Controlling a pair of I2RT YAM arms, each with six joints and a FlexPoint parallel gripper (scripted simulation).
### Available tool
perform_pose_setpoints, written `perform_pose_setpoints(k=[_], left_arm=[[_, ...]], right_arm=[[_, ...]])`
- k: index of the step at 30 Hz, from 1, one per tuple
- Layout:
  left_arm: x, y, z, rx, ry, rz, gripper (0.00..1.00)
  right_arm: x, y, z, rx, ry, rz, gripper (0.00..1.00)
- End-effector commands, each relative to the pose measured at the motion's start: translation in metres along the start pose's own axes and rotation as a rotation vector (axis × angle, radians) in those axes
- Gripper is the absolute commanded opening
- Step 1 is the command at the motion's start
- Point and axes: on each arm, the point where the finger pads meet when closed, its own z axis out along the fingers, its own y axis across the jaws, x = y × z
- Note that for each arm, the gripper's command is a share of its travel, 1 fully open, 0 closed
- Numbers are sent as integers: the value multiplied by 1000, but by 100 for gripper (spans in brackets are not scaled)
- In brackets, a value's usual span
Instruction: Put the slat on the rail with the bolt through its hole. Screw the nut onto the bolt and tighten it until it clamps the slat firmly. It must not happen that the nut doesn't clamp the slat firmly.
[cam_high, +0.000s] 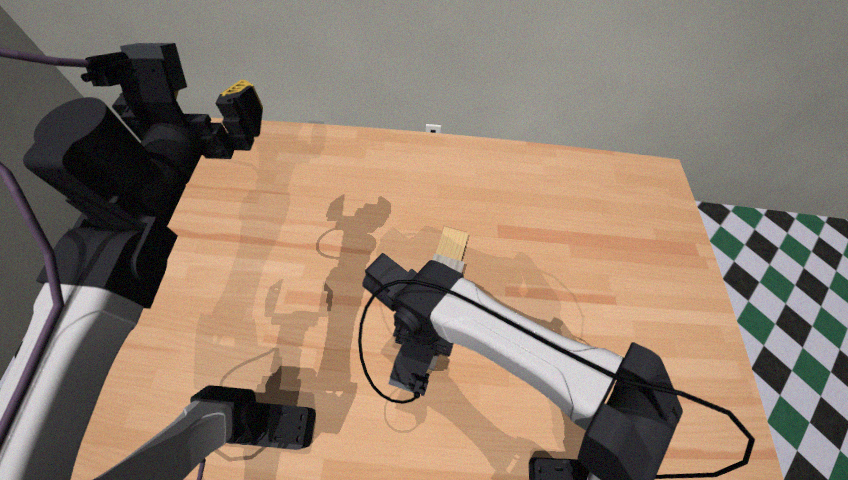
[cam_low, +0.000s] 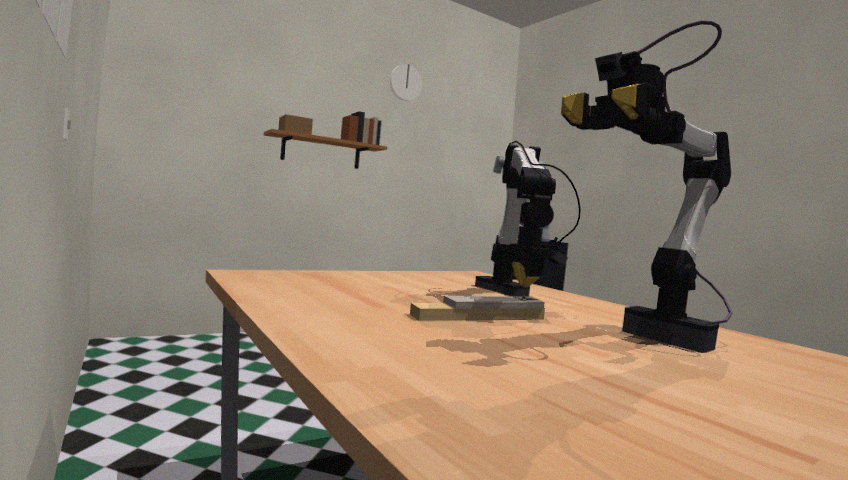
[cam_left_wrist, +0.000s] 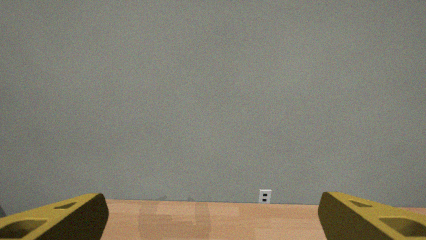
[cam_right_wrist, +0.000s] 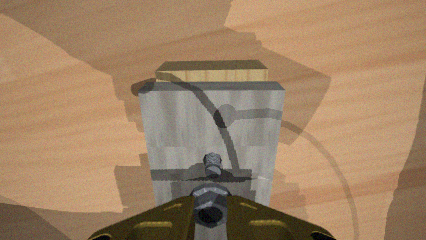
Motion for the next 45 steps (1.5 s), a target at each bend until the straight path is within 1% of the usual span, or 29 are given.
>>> perform_pose_setpoints(k=[1, 42, 45], left_arm=[[-1, -1, -1, 6, -9, 3, 100], [-1, -1, -1, 6, -9, 3, 100], [-1, -1, -1, 6, -9, 3, 100]], right_arm=[[1, -5, 2, 23, 7, 3, 14], [1, -5, 26, 21, 6, 3, 14], [1, -6, 21, 24, 7, 8, 14]])
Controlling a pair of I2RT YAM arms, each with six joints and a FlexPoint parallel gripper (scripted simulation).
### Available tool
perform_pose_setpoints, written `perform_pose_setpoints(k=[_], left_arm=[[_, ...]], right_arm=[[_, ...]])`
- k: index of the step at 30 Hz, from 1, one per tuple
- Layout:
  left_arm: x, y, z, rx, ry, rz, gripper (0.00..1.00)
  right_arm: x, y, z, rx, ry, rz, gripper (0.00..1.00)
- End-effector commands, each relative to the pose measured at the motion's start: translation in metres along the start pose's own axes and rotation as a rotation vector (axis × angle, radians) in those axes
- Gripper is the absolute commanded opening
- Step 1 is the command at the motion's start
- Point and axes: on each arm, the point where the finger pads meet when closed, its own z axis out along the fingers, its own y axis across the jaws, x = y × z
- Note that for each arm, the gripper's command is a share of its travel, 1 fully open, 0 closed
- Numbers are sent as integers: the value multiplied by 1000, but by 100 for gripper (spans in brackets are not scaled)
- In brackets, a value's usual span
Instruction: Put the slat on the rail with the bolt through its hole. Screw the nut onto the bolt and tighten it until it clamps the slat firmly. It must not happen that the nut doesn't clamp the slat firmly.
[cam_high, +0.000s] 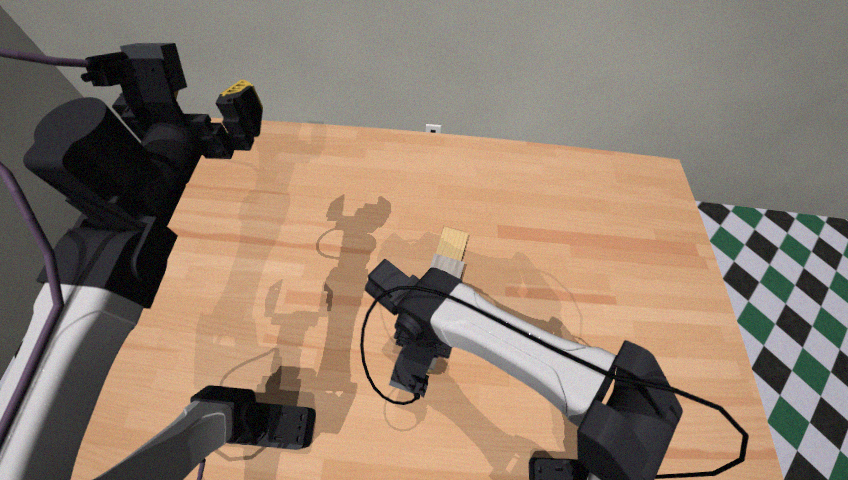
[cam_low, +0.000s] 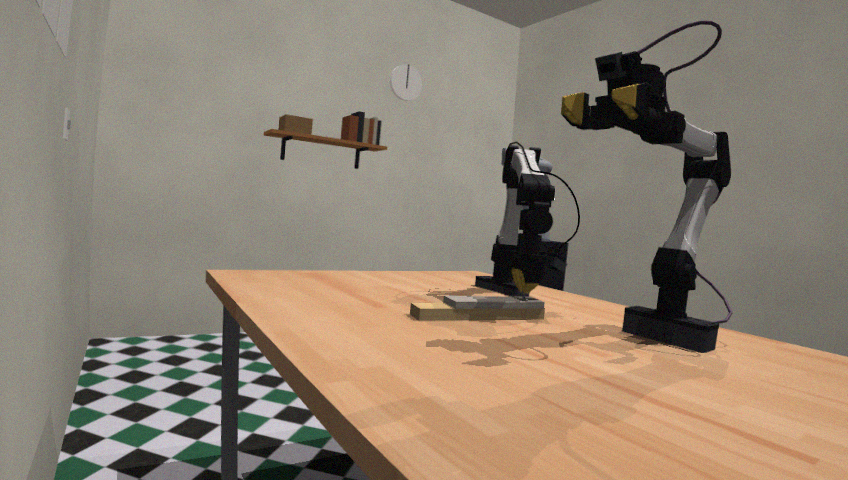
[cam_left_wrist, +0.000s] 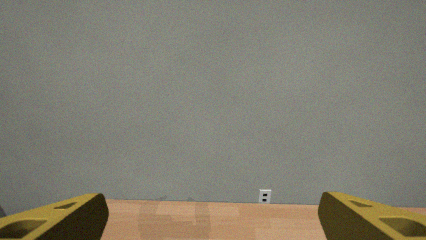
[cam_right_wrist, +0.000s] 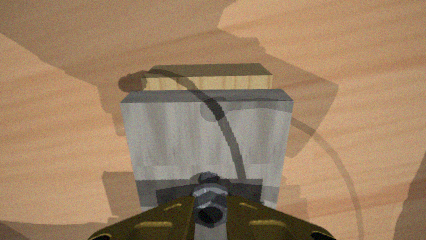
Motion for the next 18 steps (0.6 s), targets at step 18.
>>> perform_pose_setpoints(k=[18], left_arm=[[-1, -1, -1, 6, -9, 3, 100]], right_arm=[[5, -3, -15, 5, 0, 3, 14]])
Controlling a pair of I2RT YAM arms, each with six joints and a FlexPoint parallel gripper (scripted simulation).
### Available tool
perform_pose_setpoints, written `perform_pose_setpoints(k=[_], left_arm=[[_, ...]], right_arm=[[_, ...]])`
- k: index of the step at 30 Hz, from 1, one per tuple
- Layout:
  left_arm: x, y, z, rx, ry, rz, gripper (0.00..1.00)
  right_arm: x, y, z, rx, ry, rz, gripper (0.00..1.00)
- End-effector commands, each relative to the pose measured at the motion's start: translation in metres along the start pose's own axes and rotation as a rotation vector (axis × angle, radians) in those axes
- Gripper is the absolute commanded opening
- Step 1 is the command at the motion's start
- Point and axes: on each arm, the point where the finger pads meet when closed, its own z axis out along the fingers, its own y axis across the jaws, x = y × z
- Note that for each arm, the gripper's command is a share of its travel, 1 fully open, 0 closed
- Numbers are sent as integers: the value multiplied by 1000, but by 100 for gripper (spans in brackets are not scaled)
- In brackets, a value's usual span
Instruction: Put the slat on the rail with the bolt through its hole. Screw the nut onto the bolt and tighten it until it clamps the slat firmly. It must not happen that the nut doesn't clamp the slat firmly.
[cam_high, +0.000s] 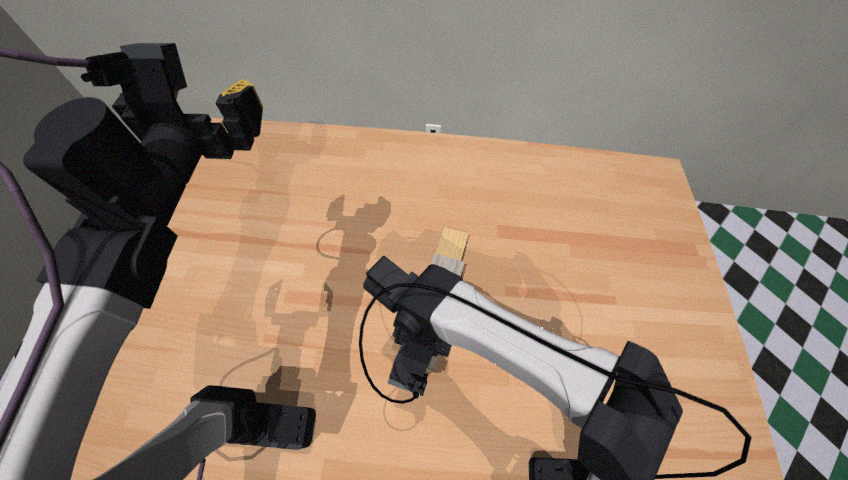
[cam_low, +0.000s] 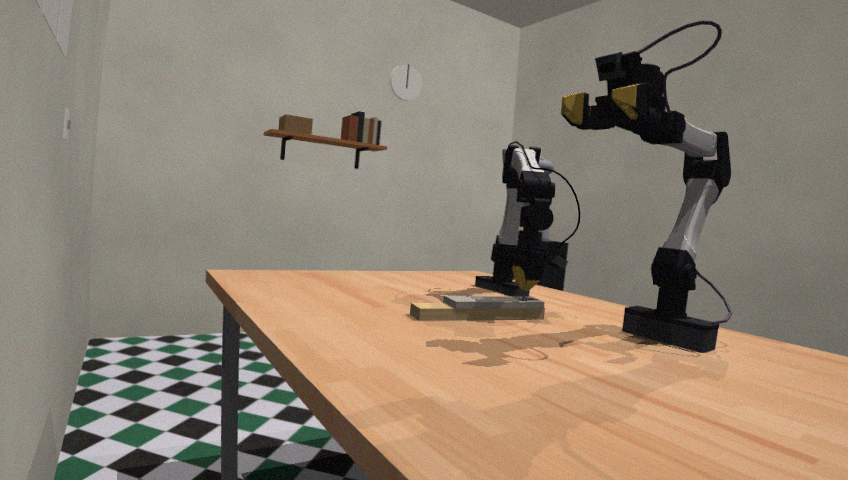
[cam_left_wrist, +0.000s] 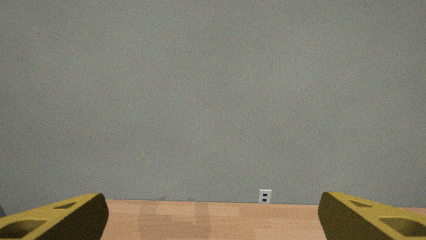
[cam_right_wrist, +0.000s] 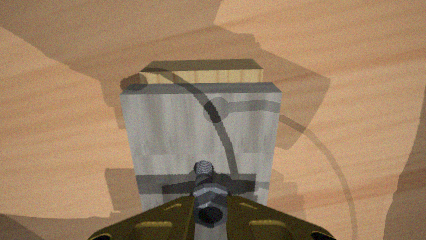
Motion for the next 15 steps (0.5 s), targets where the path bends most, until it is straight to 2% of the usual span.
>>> perform_pose_setpoints(k=[1, 15], left_arm=[[-1, -1, -1, 6, -9, 3, 100], [-1, -1, -1, 6, -9, 3, 100]], right_arm=[[4, -1, -9, 2, -2, 2, 14], [12, 4, -22, 1, -1, 2, 14]])
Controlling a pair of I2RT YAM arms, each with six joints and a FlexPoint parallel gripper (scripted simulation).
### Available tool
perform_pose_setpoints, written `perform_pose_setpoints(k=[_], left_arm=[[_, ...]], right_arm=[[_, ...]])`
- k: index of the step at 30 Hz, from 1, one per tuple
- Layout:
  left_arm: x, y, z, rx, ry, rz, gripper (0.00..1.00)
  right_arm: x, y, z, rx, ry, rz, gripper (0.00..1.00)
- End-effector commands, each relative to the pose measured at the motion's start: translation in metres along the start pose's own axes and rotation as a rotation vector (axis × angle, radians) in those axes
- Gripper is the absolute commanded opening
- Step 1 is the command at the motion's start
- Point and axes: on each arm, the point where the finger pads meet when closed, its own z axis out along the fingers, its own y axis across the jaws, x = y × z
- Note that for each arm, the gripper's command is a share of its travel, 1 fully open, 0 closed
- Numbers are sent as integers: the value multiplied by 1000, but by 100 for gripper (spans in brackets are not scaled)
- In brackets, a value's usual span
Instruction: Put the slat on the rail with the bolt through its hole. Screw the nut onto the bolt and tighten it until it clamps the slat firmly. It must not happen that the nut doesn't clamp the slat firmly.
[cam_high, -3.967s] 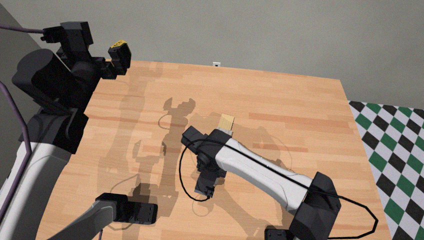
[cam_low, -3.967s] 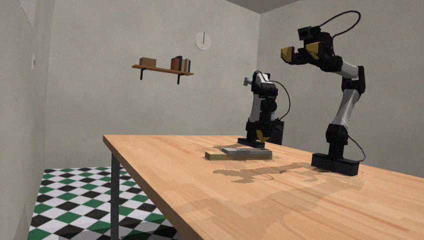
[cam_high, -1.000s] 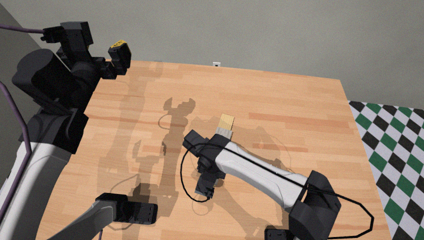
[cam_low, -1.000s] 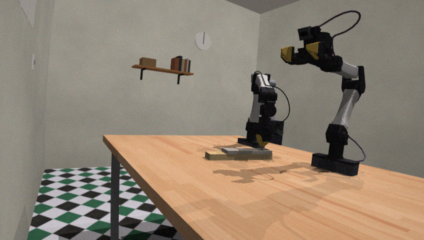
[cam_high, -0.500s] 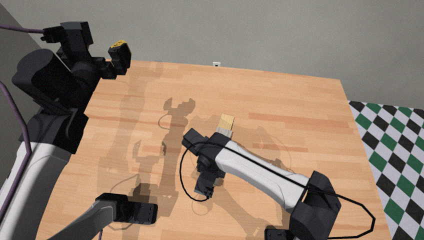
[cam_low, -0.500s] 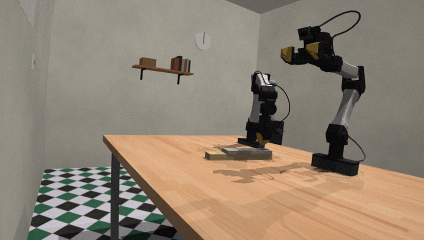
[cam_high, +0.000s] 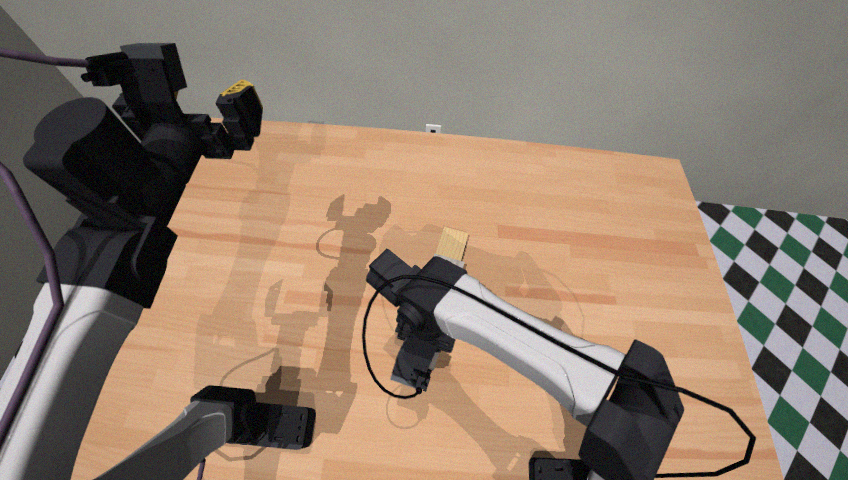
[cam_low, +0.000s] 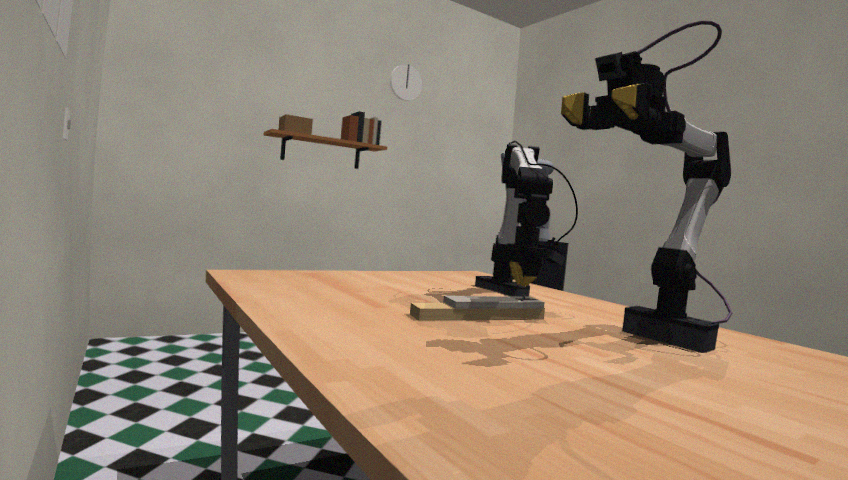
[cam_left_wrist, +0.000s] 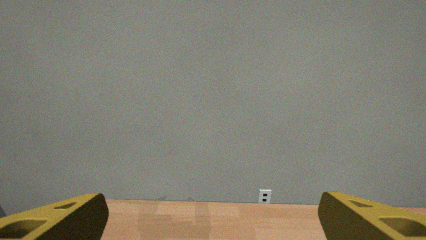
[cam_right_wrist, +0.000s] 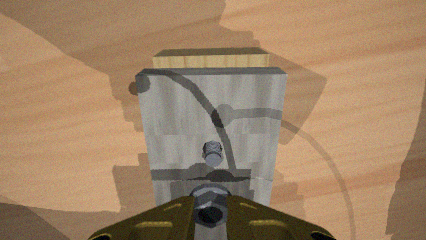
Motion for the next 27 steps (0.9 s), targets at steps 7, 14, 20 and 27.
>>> perform_pose_setpoints(k=[7, 14, 20, 27], left_arm=[[-1, -1, -1, 6, -9, 3, 100], [-1, -1, -1, 6, -9, 3, 100], [-1, -1, -1, 6, -9, 3, 100], [-1, -1, -1, 6, -9, 3, 100]], right_arm=[[9, 1, -21, 24, 8, -3, 14], [10, 1, -27, 36, 14, -5, 14], [10, 1, -27, 37, 14, -3, 14], [8, 1, -15, 14, 4, -2, 14]])
